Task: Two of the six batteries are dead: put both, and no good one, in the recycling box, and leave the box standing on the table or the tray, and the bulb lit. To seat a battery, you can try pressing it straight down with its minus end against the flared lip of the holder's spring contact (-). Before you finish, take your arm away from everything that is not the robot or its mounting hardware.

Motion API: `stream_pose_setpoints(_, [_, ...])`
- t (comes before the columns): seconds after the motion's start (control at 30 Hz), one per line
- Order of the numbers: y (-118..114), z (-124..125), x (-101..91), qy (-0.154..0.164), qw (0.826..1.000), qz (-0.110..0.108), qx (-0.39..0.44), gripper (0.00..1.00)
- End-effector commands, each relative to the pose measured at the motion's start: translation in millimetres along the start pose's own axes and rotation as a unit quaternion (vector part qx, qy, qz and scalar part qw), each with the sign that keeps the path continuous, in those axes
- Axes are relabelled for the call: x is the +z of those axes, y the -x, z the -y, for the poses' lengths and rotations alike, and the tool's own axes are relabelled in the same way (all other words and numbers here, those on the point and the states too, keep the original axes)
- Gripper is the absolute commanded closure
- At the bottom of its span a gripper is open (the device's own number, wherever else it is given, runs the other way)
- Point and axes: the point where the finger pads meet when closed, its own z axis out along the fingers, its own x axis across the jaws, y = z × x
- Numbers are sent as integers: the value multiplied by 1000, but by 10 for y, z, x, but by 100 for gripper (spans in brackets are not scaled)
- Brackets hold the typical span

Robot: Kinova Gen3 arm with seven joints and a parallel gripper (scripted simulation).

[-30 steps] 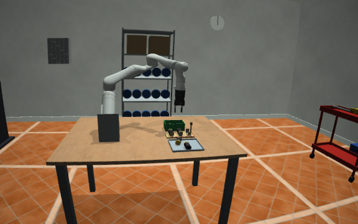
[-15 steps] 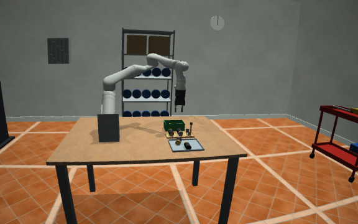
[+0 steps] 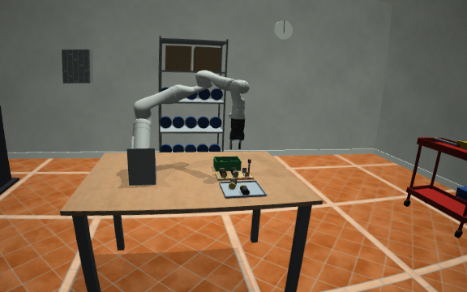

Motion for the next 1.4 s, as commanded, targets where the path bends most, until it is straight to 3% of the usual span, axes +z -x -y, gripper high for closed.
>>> stream_pose_setpoints(0.0, [38,-425,-2,1,1000,0,19,10])
stream_pose_setpoints(0.07, [55,-639,-3,1,1000,0,19,10])
stream_pose_setpoints(0.13, [55,-639,-3,1,1000,0,19,10])
stream_pose_setpoints(0.4, [127,-1519,-4,1,1000,0,19,10])
stream_pose_setpoints(0.63, [176,-2123,-4,1,1000,0,19,10])
stream_pose_setpoints(0.7, [176,-2123,-4,1,1000,0,19,10])
stream_pose_setpoints(1.07, [223,-2708,-5,1,1000,0,19,10])
stream_pose_setpoints(1.37, [238,-2890,-5,1,1000,0,19,10])
